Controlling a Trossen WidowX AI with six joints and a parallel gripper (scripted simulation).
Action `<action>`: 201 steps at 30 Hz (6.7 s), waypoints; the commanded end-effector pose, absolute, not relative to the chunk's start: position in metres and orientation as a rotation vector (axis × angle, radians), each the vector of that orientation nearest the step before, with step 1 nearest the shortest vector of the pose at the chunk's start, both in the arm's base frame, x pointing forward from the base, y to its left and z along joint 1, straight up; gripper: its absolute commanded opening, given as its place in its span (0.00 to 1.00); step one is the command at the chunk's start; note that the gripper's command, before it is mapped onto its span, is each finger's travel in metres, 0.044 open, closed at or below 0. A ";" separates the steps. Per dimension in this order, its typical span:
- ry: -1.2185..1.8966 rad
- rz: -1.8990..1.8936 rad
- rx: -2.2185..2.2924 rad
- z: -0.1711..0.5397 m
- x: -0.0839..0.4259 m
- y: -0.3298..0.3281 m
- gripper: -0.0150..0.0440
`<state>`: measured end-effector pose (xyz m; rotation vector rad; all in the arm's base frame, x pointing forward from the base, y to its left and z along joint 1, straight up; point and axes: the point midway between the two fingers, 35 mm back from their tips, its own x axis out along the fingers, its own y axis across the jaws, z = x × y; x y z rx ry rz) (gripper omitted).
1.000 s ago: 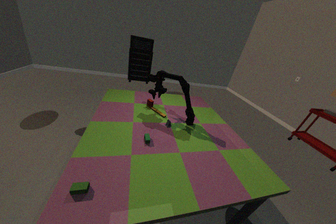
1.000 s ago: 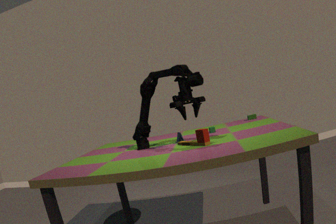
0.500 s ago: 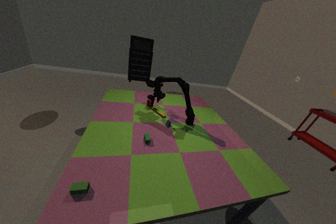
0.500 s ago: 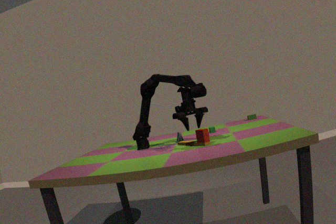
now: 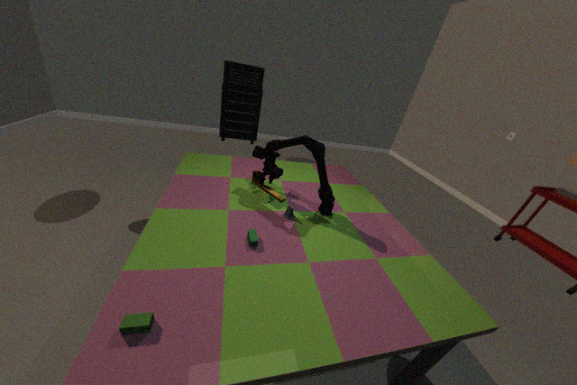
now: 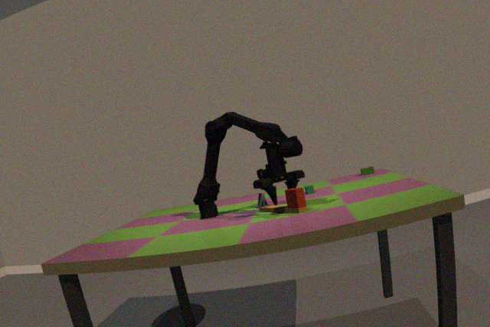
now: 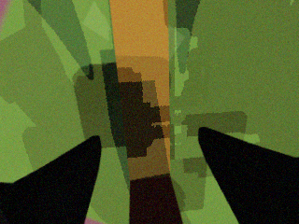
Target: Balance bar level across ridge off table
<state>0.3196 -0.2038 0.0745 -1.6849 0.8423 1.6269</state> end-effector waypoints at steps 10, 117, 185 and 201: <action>0.843 1.632 -1.686 0.054 0.319 -0.204 0.79; 1.422 0.725 -0.757 0.165 0.319 -0.117 0.25; 1.103 -1.324 1.352 0.161 0.265 -0.009 0.25; 0.698 -1.761 1.795 0.158 0.229 0.005 0.25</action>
